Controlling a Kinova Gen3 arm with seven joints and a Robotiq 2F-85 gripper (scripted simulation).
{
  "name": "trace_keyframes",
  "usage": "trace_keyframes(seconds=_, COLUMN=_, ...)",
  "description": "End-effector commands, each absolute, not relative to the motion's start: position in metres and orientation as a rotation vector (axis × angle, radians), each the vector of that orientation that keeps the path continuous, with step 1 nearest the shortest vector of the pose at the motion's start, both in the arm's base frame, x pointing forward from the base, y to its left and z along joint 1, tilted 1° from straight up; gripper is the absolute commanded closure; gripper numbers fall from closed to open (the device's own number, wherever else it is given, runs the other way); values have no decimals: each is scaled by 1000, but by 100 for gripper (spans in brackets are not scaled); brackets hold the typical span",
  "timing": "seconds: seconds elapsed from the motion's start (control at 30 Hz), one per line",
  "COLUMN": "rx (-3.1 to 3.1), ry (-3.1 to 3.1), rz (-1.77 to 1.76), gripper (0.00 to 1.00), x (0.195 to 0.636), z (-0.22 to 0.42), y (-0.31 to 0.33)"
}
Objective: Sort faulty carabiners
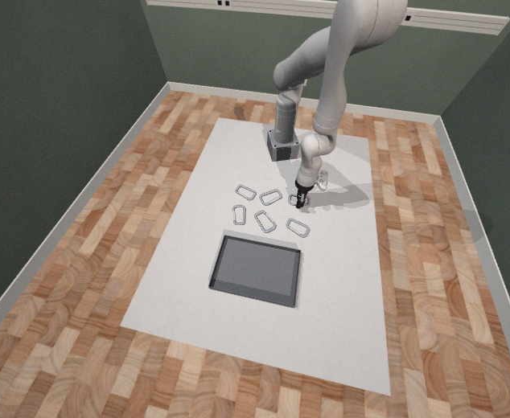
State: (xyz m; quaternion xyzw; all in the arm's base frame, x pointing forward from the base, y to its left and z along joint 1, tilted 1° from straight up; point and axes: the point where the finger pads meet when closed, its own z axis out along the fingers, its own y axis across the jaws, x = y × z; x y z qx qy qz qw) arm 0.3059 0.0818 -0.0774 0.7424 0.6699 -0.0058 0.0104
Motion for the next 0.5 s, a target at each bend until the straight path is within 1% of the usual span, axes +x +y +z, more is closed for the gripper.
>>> trace_keyframes(seconds=0.0, rx=2317, ry=2091, rz=-20, gripper=29, x=306, z=-78, y=82)
trace_keyframes(seconds=0.37, rx=2317, ry=2091, rz=-20, gripper=29, x=306, z=-78, y=82)
trace_keyframes(seconds=0.4, rx=2317, ry=2090, rz=-16, gripper=33, x=306, z=-77, y=82)
trace_keyframes(seconds=0.47, rx=2317, ry=2090, rz=-16, gripper=33, x=306, z=-77, y=82)
